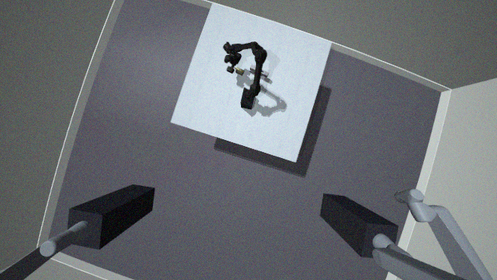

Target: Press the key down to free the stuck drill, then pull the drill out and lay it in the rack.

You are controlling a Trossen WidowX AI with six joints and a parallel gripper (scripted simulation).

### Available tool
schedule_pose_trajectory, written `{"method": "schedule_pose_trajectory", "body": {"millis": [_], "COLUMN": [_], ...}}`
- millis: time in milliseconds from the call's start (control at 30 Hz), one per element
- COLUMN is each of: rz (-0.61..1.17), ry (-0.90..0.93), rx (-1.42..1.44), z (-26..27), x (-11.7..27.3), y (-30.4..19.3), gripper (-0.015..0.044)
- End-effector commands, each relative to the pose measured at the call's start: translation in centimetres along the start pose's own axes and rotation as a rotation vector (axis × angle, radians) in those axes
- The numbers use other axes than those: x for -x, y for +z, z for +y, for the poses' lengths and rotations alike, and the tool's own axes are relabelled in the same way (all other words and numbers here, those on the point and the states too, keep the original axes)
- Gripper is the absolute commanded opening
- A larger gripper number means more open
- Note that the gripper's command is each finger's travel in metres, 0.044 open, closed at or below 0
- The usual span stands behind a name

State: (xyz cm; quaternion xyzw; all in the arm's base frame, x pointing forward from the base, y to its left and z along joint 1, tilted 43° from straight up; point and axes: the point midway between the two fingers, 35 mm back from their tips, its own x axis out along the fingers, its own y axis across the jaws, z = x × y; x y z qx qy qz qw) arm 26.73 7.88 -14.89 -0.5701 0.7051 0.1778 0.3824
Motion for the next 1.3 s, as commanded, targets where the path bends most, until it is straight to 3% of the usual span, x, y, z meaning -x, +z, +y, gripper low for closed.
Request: {"method": "schedule_pose_trajectory", "body": {"millis": [0,367,833,1267], "rz": [-0.01,-0.059,-0.649,-1.202], "ry": [-0.001,-0.032,-0.13,0.103], "rx": [-0.009,-0.04,-0.317,-0.405], "z": [-0.2,-0.3,4.0,14.9], "x": [1.8,4.8,23.4,41.4], "y": [0.2,1.3,7.8,5.7], "gripper": [0.044,0.044,0.044,0.044]}}
